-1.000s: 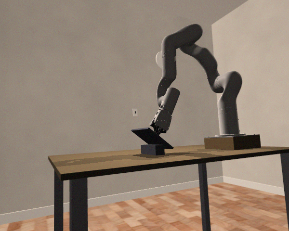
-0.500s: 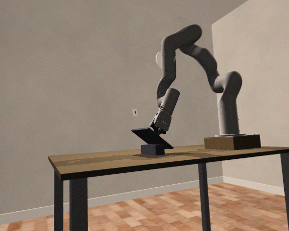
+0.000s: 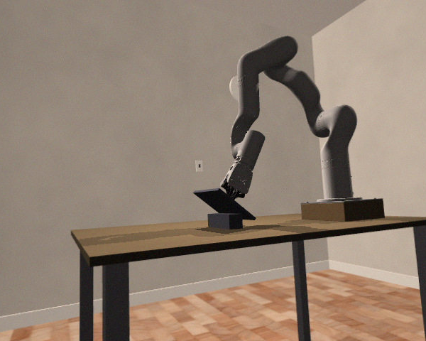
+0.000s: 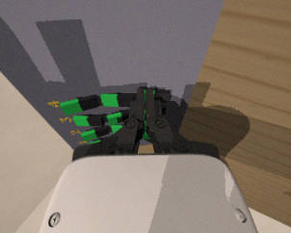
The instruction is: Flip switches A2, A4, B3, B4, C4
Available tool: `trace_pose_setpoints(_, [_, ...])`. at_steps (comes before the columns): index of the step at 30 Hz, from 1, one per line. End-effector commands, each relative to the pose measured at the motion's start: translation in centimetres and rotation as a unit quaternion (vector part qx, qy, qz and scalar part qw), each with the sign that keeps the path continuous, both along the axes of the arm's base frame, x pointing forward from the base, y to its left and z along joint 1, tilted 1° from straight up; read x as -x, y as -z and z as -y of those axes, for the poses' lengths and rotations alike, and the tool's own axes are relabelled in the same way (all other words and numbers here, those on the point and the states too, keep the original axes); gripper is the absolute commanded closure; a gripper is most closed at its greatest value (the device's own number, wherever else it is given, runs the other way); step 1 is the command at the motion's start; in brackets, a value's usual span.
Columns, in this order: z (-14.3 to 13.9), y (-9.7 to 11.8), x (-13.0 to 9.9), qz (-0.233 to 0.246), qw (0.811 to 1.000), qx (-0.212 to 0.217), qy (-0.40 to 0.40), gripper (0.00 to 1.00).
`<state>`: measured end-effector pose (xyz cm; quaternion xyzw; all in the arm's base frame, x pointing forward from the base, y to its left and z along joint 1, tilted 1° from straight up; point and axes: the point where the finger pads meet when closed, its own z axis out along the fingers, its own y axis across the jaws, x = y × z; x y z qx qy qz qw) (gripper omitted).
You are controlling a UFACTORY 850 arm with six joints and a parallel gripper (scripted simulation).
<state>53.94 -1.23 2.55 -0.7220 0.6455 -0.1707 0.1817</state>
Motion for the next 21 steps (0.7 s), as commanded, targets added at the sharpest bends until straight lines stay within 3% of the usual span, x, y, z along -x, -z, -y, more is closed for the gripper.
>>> trace_pose_setpoints(1, [0.0,-0.1,-0.1,0.001,1.000,0.000,0.000,1.00])
trace_pose_setpoints(21, [0.1,-2.6,1.3,0.001,1.000,0.000,0.000,1.00])
